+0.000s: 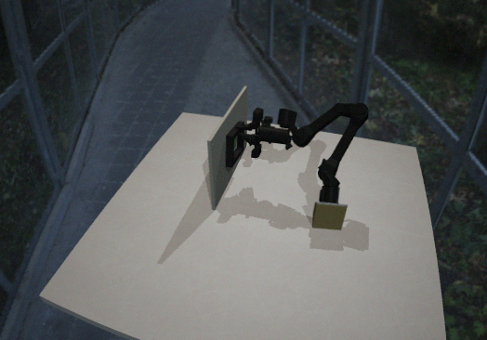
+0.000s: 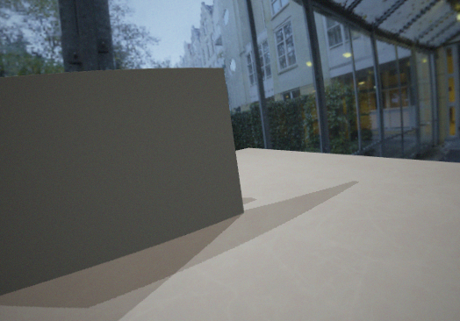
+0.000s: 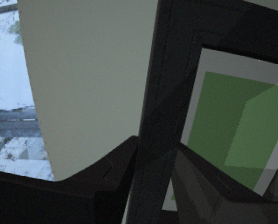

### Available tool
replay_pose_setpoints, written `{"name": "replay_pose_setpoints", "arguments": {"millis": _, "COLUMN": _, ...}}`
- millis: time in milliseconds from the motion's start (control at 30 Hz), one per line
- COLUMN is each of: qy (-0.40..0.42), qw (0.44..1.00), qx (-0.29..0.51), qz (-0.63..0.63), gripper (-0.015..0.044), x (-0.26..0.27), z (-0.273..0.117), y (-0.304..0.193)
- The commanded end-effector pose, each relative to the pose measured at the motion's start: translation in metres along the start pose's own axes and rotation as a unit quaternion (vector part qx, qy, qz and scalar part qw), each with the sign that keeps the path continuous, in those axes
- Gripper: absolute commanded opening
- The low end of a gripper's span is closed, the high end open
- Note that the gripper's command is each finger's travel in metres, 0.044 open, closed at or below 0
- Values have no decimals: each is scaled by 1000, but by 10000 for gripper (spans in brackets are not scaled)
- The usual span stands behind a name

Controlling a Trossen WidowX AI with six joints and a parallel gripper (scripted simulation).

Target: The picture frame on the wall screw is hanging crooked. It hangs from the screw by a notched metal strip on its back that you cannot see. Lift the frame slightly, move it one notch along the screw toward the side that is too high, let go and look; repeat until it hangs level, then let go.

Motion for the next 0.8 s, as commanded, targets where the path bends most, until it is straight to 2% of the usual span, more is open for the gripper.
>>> {"name": "replay_pose_setpoints", "arguments": {"millis": 0, "qy": 6, "qw": 1000, "qx": 3, "qz": -2, "gripper": 0, "x": 3, "z": 0, "y": -2}}
{"name": "replay_pose_setpoints", "arguments": {"millis": 767, "qy": 6, "qw": 1000, "qx": 3, "qz": -3, "gripper": 0, "x": 0, "z": 0, "y": -1}}
Point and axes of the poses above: the point midway between the two fingers, 35 mm back from their tips, its own z axis out along the fingers, its own x axis across the jaws, y = z × x, the point moved 1 cm from there along -z, back along the fingers, and after that the axes turned 11 degrees about z, right-handed, at the moved point
